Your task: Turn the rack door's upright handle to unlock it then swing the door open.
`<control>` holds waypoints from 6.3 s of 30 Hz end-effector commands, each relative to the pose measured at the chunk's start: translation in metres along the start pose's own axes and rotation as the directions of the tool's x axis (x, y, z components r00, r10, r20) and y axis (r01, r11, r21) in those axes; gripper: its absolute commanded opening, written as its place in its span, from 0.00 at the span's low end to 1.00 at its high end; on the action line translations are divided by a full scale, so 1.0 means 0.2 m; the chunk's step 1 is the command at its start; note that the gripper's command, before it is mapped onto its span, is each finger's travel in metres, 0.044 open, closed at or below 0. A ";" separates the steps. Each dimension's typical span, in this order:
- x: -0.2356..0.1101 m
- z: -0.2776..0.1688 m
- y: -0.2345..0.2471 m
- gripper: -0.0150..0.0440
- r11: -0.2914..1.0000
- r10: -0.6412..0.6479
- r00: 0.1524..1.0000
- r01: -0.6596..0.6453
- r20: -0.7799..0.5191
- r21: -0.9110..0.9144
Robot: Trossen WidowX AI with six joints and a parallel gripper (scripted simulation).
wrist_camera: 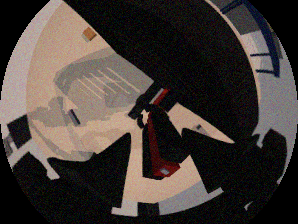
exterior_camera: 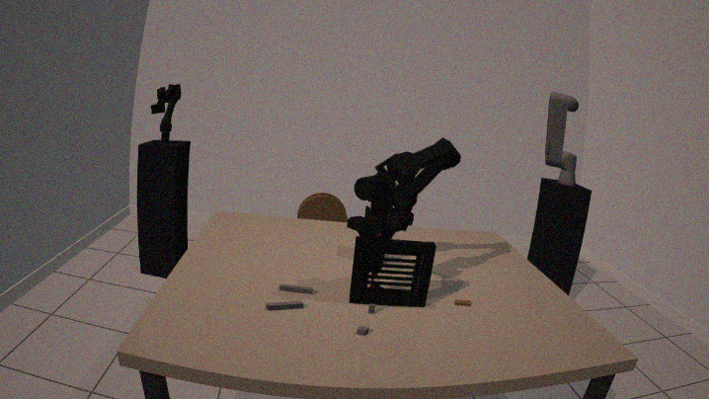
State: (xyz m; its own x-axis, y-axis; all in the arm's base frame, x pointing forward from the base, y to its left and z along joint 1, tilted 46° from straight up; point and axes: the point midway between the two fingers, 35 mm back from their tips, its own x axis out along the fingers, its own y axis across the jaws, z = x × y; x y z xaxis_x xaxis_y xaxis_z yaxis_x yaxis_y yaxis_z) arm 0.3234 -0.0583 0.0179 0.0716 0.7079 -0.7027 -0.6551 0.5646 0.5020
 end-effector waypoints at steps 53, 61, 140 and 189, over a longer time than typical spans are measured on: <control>0.00 0.00 0.00 0.44 0.528 0.002 1.000 0.003 0.005 -0.849; 0.00 0.00 0.00 0.35 0.528 0.002 1.000 0.003 0.005 -0.849; 0.00 0.03 0.61 0.30 0.946 0.007 1.000 -0.008 0.005 0.323; -0.01 0.31 0.87 0.30 0.613 0.008 1.000 -0.011 0.007 0.790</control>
State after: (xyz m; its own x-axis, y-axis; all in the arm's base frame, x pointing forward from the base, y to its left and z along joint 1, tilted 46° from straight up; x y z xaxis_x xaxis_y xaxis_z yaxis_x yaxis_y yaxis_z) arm 0.2557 0.0657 0.1365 0.0693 0.7139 -0.6968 0.1703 0.6798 0.7133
